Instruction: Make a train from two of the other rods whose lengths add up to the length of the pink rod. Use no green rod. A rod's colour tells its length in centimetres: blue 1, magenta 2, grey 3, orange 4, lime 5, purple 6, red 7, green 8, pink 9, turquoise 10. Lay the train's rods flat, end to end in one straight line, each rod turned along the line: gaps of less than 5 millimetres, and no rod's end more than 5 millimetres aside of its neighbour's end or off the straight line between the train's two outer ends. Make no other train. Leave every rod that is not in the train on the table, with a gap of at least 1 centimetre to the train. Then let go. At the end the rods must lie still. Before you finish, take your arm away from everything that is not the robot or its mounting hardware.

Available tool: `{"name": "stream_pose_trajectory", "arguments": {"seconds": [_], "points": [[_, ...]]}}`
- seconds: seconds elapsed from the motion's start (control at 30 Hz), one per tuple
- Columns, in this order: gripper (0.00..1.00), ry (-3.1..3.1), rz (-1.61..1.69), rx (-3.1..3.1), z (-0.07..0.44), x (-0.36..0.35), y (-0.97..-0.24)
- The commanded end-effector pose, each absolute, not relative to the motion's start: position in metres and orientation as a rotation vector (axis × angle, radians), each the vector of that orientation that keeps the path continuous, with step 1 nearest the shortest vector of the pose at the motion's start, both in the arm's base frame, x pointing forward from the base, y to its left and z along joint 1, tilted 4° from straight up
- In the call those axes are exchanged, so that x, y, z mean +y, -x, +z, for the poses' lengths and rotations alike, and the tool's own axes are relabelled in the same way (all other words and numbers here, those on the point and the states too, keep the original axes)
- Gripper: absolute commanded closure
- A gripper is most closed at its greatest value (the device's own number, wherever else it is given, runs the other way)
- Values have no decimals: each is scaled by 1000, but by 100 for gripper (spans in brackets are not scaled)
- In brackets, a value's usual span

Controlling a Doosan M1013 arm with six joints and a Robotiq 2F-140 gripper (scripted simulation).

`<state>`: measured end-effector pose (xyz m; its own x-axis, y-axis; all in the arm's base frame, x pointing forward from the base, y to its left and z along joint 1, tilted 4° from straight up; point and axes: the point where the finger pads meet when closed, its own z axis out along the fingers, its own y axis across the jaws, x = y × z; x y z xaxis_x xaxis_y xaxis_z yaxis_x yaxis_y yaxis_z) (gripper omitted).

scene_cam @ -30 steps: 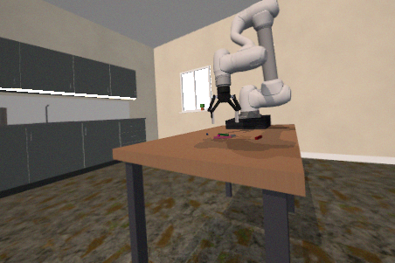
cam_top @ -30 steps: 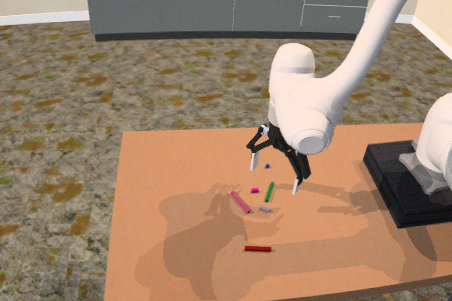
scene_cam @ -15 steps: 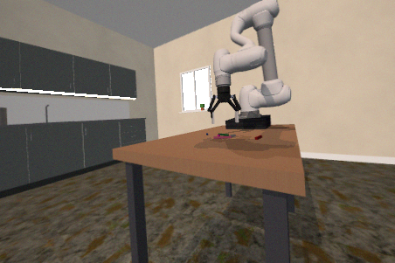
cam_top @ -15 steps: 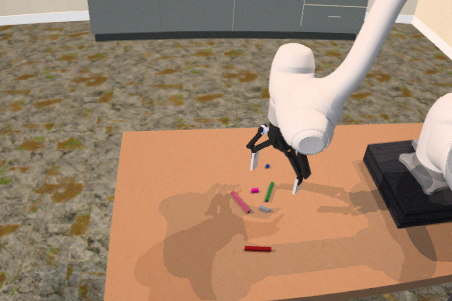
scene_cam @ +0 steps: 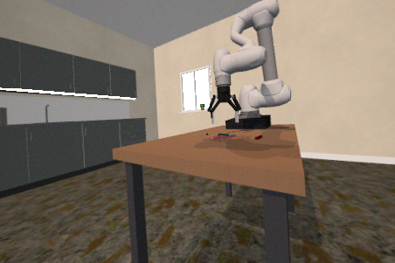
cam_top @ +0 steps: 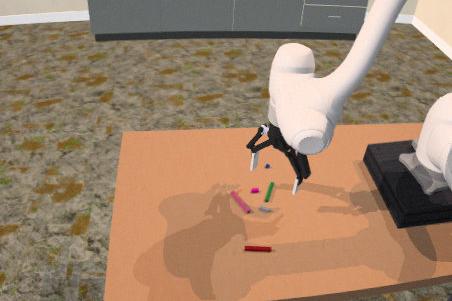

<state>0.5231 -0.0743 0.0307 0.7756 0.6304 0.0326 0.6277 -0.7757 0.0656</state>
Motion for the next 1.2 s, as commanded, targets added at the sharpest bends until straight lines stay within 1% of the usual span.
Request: {"name": "stream_pose_trajectory", "arguments": {"seconds": [0.0,0.23,0.33,0.6,0.67,0.7,0.87,1.17], "points": [[0,-2918,77,1032,29,-72,-523],[0,-2915,76,1042,29,-71,-524],[0,-2801,69,1307,29,-43,-529],[0,-2569,56,1708,28,3,-534],[0,-2569,56,1708,28,3,-534],[0,-2484,52,1827,28,17,-535],[0,-2305,44,2043,27,46,-536],[0,-2290,43,2060,27,48,-536]]}}
